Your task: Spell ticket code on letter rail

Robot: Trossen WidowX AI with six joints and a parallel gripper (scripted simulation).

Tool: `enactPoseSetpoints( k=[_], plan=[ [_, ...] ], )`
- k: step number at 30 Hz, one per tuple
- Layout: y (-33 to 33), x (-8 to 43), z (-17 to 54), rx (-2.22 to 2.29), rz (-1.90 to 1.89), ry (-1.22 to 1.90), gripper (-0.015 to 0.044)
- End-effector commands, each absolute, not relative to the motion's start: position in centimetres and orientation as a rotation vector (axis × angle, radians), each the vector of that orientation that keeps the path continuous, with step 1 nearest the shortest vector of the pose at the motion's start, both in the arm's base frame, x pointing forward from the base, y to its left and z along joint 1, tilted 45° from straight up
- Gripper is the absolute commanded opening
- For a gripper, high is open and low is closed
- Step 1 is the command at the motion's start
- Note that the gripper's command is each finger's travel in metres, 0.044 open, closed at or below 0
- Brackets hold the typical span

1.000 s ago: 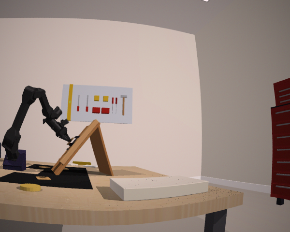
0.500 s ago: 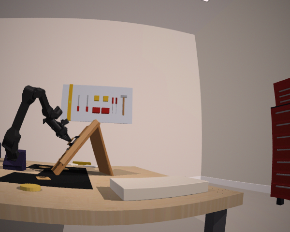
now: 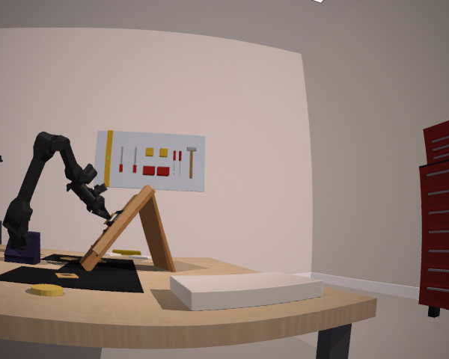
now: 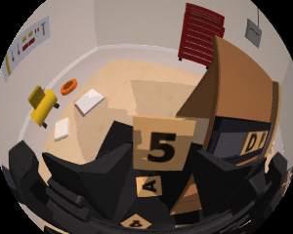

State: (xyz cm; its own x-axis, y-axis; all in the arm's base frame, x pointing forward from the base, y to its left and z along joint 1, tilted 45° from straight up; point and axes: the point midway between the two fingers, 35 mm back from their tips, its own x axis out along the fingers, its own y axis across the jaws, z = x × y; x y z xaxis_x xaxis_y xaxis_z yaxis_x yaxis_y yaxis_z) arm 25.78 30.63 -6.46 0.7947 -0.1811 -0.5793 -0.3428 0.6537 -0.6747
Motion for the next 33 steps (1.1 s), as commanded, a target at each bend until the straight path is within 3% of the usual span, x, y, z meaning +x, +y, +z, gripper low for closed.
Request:
enactPoseSetpoints(
  k=[1,33],
  plan=[
    [30.4,25.8,-6.5,-0.874,0.104,0.672,0.0],
    [29.4,26.4,-5.4,-0.875,0.104,0.672,0.0]
  ],
)
